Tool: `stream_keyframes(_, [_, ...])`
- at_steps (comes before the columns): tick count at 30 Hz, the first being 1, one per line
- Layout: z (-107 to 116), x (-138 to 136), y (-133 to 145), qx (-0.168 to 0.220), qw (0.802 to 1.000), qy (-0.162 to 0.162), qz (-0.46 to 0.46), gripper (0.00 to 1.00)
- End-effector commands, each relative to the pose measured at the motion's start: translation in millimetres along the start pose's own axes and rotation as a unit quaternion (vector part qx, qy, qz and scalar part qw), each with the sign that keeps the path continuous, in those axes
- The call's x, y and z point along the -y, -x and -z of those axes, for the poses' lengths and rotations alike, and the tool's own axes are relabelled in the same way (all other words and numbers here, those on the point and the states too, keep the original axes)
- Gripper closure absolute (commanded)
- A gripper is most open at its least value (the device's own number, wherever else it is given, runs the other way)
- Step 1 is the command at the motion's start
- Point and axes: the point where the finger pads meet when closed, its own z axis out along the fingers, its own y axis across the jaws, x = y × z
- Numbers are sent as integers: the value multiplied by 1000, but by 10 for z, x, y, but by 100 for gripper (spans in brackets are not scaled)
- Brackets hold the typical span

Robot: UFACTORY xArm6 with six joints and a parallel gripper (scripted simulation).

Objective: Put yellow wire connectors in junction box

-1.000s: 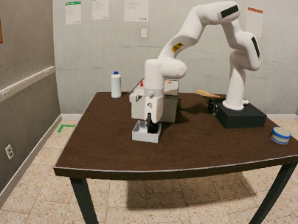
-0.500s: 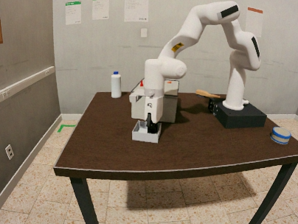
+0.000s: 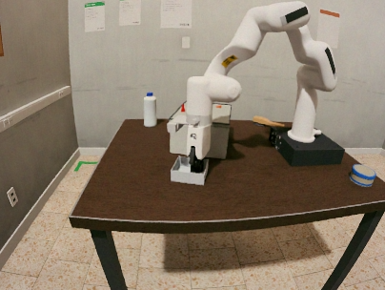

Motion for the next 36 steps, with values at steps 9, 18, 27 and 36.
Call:
stream_keyframes(9, [27, 13, -13, -2, 1000, -2, 0, 70])
stream_keyframes(18, [569, 11, -11, -2, 1000, -2, 0, 70])
stream_keyframes(27, [1610, 8, -8, -2, 1000, -2, 0, 70])
stream_keyframes(36, [1992, 6, -6, -2, 1000, -2, 0, 70])
